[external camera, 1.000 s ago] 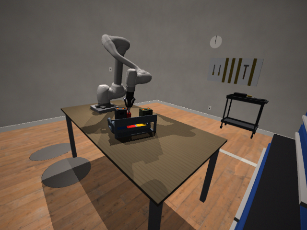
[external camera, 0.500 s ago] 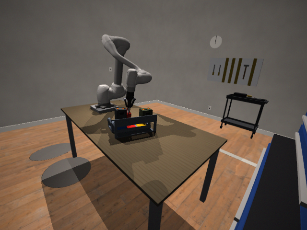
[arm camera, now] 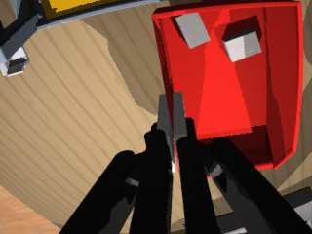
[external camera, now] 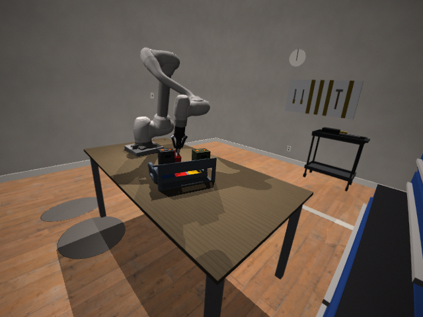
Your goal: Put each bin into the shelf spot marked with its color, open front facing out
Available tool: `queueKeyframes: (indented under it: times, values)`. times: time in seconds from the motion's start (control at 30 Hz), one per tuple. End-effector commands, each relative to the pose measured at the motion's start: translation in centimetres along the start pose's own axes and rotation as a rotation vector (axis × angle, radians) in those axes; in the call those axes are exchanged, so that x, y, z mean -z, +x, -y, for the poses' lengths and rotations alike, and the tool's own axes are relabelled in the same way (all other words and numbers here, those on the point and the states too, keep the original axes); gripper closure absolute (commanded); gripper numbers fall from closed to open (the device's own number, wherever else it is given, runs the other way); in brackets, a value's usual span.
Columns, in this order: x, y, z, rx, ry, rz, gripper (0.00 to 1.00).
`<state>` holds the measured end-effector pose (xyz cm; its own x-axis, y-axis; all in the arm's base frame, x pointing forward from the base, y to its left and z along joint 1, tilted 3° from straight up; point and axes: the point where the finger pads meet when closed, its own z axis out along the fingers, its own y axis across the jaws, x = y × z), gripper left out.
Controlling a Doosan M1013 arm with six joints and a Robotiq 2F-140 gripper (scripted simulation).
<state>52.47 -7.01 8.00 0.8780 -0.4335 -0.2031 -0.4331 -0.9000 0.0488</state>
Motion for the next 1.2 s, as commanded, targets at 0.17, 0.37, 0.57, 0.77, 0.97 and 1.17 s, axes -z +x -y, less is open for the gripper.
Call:
queueKeyframes:
  times: [0.17,0.37,0.57,0.77,0.97,1.17]
  values:
    - [0.2,0.7,0.0,0.000,0.000,0.000,0.90]
    - [0.3,1.2,0.0,0.000,0.000,0.000,0.90]
    - [0.4,1.9,0.0,0.000,0.000,0.000,0.90]
    - [0.5,2.4,0.0,0.000,0.000,0.000,0.90]
    - [0.7,3.1,0.0,0.000,0.000,0.000,0.90]
    - [0.9,3.9,0.0,0.000,0.000,0.000,0.90]
